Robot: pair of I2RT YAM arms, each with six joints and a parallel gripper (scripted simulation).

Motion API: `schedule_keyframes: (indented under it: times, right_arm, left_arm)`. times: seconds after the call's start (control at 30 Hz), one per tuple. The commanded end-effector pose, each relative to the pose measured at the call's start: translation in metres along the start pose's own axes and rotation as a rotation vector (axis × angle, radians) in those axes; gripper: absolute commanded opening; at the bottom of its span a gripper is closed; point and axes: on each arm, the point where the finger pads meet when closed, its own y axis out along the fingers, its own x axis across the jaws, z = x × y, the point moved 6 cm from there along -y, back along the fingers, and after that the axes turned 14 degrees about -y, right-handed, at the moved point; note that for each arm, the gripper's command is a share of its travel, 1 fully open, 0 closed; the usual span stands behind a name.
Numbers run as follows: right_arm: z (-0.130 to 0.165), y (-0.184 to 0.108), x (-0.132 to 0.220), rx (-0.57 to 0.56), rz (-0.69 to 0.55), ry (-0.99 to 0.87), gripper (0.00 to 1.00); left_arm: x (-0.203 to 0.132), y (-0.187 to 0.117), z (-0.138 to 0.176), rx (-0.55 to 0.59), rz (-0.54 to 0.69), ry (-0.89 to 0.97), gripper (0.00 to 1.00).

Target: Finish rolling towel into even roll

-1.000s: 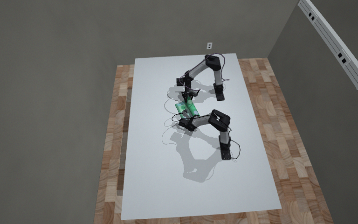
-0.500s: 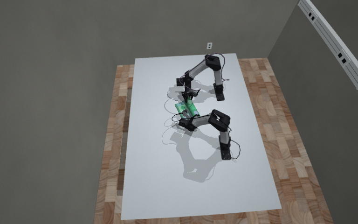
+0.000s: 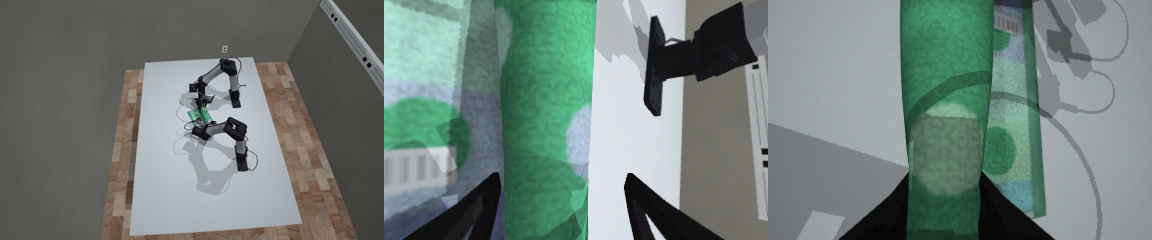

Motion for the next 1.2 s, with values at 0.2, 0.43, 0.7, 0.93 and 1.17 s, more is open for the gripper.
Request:
schedule_keyframes:
  times: [0.2,0.43,0.7,0.93,1.17]
  right_arm:
    - [0.004,0.000,-0.008,0.002,-0.017,0.007,0.41]
    - [0.005,-0.001,-0.014,-0.017,-0.113,0.087,0.41]
    - [0.007,-0.001,-0.024,-0.050,-0.276,0.224,0.41]
    - [0.010,0.001,-0.031,-0.074,-0.393,0.322,0.41]
    - [0.014,0.003,-0.039,-0.108,-0.557,0.461,0.41]
  left_arm:
    - [-0.007,-0.026,-0.010,-0.028,-0.001,0.039,0.85]
    - [-0.007,-0.064,-0.009,-0.028,-0.001,0.039,0.85]
    - [-0.009,-0.077,-0.008,-0.034,-0.022,0.054,0.86]
    - [-0.019,-0.070,-0.005,-0.067,-0.135,0.134,0.88]
    - [-0.042,-0.052,0.002,-0.141,-0.392,0.315,0.91]
